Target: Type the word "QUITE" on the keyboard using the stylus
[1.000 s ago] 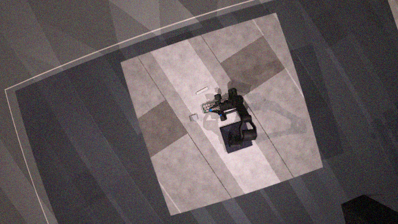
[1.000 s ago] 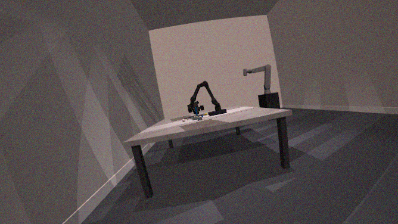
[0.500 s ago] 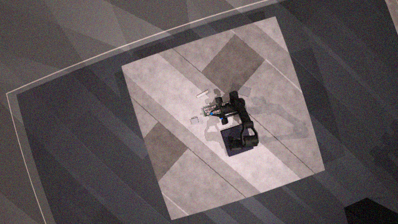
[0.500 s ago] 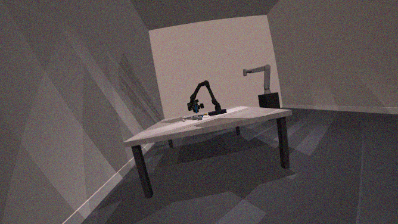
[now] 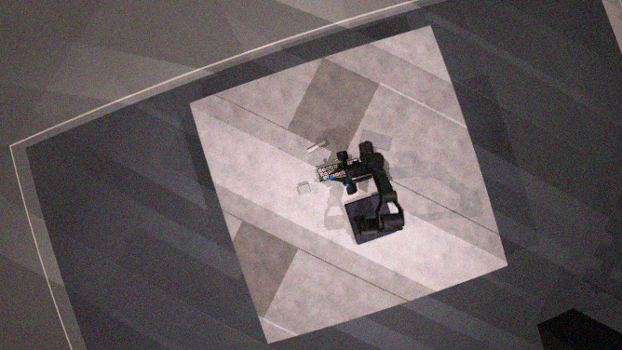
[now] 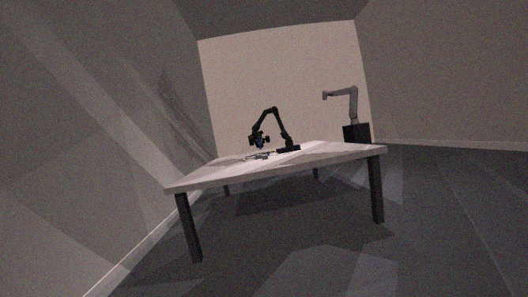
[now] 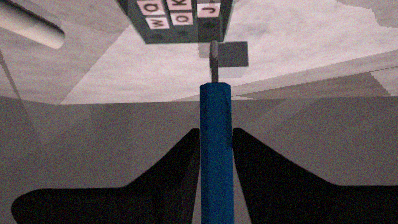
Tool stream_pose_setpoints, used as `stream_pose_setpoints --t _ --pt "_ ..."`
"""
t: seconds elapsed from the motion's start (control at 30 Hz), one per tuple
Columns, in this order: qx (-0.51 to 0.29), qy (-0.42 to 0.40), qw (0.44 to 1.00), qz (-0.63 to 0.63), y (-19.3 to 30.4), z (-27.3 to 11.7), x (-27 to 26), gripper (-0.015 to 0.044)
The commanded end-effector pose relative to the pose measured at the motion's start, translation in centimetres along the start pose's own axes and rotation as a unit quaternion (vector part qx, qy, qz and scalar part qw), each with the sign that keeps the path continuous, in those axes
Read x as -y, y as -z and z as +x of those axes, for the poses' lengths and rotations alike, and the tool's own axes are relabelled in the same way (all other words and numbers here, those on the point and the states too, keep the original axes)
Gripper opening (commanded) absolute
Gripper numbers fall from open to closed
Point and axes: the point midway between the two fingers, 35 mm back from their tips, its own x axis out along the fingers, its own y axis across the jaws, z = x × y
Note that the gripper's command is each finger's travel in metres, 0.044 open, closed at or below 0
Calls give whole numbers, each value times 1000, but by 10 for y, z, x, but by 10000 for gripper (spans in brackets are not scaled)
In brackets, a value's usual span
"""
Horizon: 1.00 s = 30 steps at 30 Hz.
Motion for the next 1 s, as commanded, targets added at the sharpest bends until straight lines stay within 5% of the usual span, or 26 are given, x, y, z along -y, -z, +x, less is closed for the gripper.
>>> stream_pose_setpoints --t 0.0,0.57,0.97 --pt "2 -1 1000 -2 -3 -6 -6 0" --pt "2 -3 1000 -3 -26 -57 -39 0" --pt "2 -3 1000 -2 -44 -48 -39 0"
